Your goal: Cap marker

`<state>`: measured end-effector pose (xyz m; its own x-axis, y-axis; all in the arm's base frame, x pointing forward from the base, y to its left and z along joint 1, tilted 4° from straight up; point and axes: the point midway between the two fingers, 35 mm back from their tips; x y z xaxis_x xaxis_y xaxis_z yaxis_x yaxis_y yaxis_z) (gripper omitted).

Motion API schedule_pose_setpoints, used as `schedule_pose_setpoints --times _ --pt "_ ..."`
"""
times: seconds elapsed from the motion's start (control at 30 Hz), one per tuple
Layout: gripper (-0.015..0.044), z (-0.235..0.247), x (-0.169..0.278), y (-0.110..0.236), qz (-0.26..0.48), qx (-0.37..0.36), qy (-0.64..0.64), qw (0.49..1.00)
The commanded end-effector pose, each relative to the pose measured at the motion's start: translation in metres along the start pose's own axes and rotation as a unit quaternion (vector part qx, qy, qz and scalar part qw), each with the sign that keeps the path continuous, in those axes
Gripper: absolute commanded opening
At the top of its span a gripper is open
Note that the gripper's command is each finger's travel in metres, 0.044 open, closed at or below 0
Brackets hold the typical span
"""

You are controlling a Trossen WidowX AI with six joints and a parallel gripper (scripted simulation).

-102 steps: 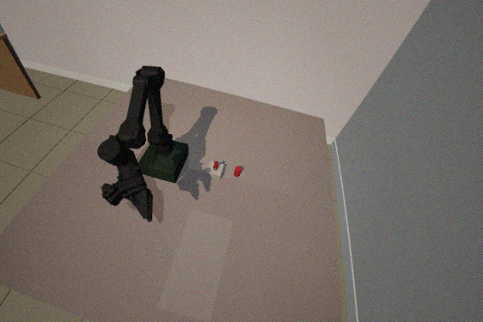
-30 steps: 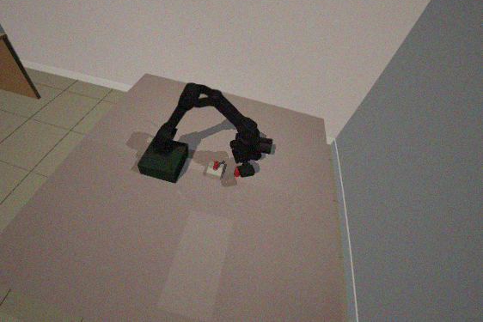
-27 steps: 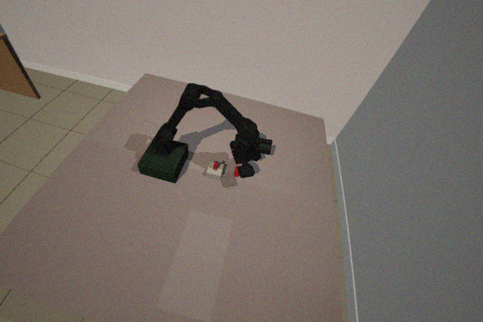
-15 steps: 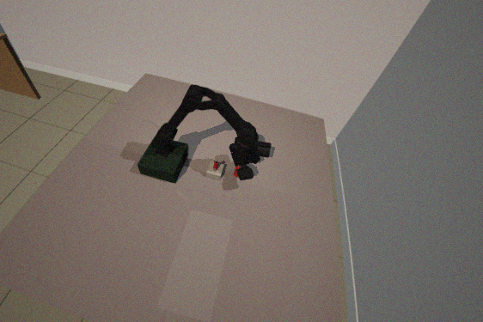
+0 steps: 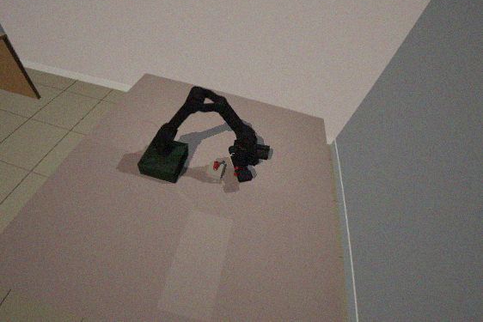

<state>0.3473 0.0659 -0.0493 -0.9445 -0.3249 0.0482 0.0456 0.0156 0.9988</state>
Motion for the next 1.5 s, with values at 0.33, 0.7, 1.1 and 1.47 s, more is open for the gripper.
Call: schedule_pose_setpoints --times 0.33,0.7,1.1,1.47 --pt "0.0000 0.000 -0.001 0.008 -0.001 0.002 0.002 1.000" --pt "0.0000 0.000 -0.001 0.050 -0.001 0.002 0.002 1.000" --pt "0.0000 0.000 0.011 0.068 0.000 0.002 0.002 1.000" --pt "0.0000 -0.001 0.038 0.084 0.001 0.002 0.002 1.000"
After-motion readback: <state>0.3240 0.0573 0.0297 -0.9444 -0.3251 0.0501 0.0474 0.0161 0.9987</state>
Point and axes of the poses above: the point midway between the two fingers, 35 mm back from their tips, its own y axis back along the fingers, its own z axis across the jaws, x = y × z, and after that the axes turned 15 degrees about -y, right-handed
